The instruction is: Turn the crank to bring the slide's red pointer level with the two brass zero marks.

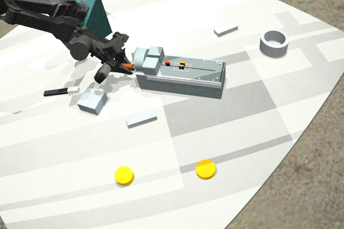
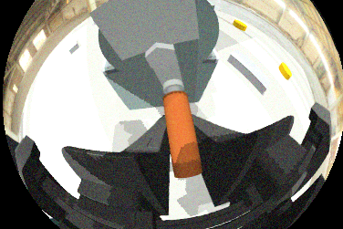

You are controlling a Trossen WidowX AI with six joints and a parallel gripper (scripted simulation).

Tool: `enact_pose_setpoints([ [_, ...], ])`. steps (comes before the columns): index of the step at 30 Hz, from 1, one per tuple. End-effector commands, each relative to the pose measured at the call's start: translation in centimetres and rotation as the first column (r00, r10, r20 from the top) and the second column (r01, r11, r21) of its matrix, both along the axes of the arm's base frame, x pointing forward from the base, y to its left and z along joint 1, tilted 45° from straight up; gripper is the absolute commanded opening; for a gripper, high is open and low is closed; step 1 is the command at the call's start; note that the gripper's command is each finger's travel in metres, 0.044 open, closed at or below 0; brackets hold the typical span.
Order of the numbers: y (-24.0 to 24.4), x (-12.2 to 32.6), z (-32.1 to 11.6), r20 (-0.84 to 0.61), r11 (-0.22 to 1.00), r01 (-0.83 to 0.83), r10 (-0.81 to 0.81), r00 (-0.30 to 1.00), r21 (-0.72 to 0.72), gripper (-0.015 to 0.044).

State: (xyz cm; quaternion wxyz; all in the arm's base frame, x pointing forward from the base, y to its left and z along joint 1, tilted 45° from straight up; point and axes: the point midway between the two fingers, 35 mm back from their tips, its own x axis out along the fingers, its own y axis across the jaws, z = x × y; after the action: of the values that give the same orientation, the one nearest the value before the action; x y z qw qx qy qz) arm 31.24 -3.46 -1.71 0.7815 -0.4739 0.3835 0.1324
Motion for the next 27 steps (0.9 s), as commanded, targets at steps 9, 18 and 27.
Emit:
enact_pose_setpoints([
  [9,0.36,-0.56,-0.78,-0.026,1.0,-0.006,0.006,1.0,0.009,0.0],
  [18,0.42,-0.62,-0.84,-0.026,1.0,-0.006,0.006,1.0,0.009,0.0],
  [27,0.48,-0.68,-0.89,-0.026,1.0,-0.006,0.006,1.0,0.009,0.0],
])
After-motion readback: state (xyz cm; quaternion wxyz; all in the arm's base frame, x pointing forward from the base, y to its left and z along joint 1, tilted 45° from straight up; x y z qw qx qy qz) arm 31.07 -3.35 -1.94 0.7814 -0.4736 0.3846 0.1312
